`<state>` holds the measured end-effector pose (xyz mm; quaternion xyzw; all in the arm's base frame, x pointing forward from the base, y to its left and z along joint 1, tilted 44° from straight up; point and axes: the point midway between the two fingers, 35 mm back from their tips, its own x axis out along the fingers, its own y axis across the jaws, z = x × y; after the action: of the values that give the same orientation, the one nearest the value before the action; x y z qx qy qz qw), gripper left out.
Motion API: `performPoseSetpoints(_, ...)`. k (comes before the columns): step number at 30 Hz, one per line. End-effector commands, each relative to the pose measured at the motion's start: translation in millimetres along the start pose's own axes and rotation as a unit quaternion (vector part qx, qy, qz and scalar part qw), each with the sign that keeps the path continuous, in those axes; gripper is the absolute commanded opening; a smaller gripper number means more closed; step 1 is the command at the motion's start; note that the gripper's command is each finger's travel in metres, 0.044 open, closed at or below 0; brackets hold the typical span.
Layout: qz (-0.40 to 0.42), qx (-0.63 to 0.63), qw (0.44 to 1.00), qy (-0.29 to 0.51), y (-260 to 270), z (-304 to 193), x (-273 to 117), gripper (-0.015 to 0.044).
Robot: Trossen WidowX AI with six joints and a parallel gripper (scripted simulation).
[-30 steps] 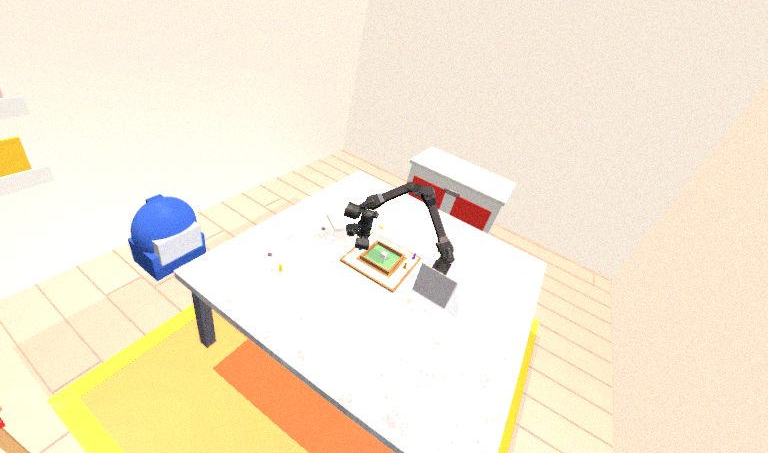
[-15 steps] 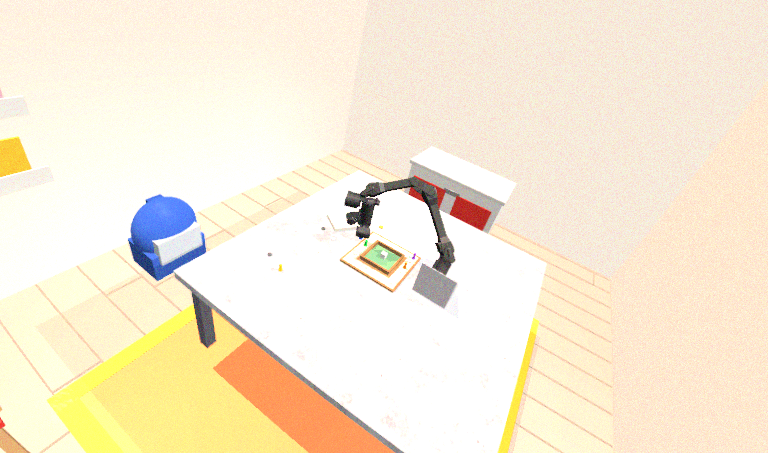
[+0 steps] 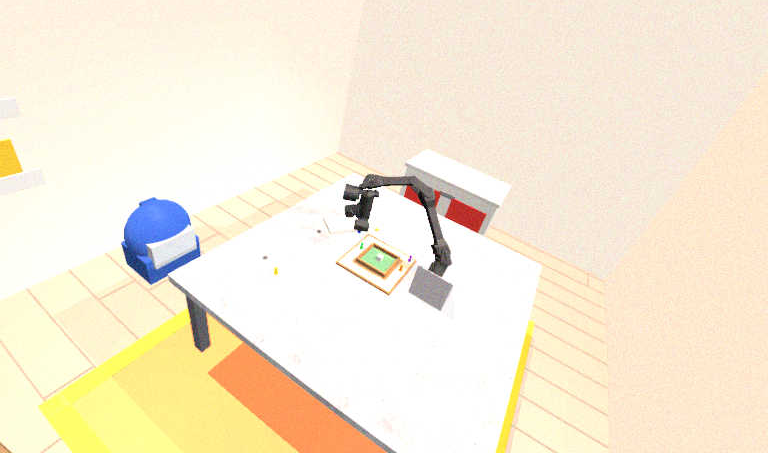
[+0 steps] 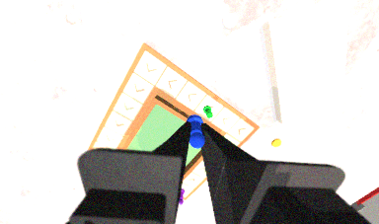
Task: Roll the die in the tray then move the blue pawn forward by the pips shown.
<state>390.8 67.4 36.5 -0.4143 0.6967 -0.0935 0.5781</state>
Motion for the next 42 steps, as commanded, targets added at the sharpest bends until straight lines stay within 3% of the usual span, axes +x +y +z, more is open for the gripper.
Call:
performPoseSetpoints(1,0.002,-0.003,1.0,0.003,19.6,2.1,11.6,0.0)
performPoseSetpoints(16,0.003,-0.003,1.0,0.003,97.2,-3.2,69.5,0.0)
performPoseSetpoints(27,0.002,-0.003,1.0,0.003,97.9,-3.7,104.3,0.0)
performPoseSetpoints(42,0.002,-0.003,1.0,0.003,97.9,-3.9,120.2,0.0)
